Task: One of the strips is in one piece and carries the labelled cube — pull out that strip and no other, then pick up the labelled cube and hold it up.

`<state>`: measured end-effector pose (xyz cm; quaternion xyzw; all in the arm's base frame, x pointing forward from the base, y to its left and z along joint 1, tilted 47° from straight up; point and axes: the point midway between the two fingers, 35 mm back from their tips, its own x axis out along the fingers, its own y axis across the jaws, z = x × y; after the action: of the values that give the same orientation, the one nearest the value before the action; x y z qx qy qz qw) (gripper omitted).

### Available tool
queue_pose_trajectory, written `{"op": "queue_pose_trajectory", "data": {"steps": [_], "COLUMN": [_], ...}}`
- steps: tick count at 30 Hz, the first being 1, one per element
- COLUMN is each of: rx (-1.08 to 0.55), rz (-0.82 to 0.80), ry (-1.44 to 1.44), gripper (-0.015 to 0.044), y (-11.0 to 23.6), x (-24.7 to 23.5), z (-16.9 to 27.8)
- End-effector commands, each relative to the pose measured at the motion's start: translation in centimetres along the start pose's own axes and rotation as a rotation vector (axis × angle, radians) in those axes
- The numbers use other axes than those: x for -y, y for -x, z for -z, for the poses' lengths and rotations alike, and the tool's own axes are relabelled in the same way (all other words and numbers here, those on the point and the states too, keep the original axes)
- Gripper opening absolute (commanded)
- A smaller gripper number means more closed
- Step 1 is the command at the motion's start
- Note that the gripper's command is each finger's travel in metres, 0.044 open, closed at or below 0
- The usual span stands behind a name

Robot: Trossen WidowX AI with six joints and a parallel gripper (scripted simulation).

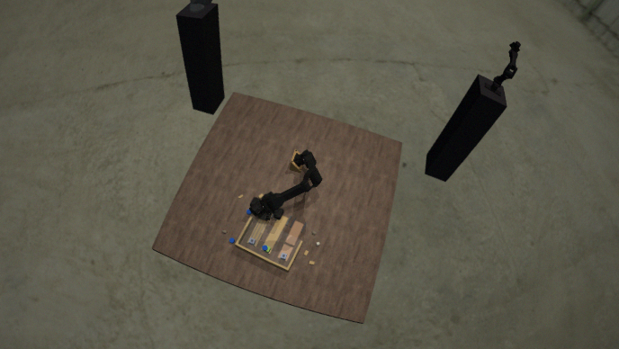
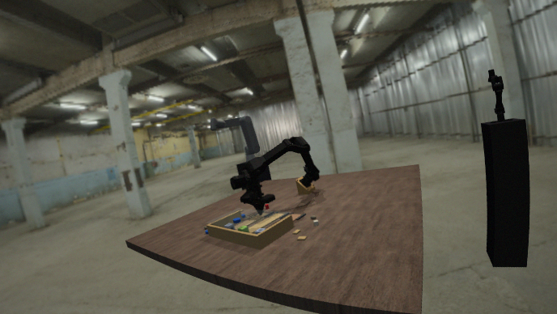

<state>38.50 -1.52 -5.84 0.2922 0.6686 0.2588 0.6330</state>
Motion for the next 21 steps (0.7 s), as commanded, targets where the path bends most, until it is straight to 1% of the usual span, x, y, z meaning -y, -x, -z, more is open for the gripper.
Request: {"op": "queue_pose_trajectory", "data": {"steps": [1,21], "rx": [-0.001,-0.001], "rz": [-0.006,-0.006], "ry": [-0.001,-0.001], "gripper": [0.0000,0.0000], "y": [-0.28,-0.48], "x": [-0.10,-0.06], "z": [-0.06,-0.17]}}
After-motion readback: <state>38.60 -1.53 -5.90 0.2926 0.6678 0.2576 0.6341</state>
